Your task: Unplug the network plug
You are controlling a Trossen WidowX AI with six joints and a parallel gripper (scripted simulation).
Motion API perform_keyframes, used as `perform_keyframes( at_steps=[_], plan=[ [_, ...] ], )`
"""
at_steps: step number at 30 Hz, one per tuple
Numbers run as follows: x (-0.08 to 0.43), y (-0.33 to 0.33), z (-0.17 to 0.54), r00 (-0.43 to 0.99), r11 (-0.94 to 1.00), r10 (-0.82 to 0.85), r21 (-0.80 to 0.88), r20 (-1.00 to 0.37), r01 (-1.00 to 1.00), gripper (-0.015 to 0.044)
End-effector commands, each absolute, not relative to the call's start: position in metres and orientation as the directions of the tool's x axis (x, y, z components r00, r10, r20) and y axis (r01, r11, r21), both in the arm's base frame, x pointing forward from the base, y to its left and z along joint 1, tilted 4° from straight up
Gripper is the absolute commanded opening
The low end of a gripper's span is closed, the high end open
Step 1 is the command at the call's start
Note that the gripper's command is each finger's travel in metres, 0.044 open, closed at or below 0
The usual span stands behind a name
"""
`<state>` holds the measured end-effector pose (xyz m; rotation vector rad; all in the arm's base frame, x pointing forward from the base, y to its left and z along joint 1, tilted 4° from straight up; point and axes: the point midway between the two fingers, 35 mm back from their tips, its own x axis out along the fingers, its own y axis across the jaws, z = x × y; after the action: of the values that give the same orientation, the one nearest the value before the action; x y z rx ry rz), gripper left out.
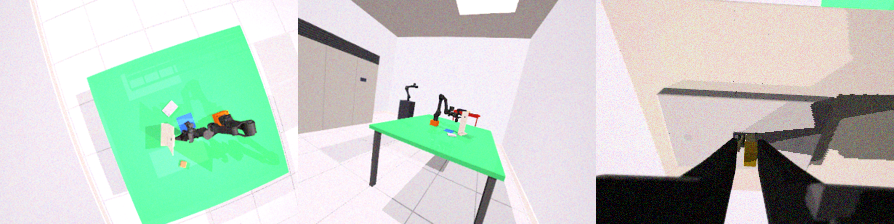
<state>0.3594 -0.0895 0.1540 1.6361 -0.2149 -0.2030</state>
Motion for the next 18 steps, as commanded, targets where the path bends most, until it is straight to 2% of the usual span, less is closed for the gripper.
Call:
perform_keyframes(
  at_steps=[1,8,18],
  plan=[
    [0.3599,-0.0889,0.1536,0.967,-0.069,-0.256,0.997,-0.004,-0.014,0.0043],
    [0.3599,-0.0889,0.1536,0.967,-0.069,-0.256,0.997,-0.004,-0.014,0.0000],
    [0.3566,-0.0874,0.1536,0.967,-0.069,-0.256,0.997,-0.004,-0.014,0.0000]
  ],
)
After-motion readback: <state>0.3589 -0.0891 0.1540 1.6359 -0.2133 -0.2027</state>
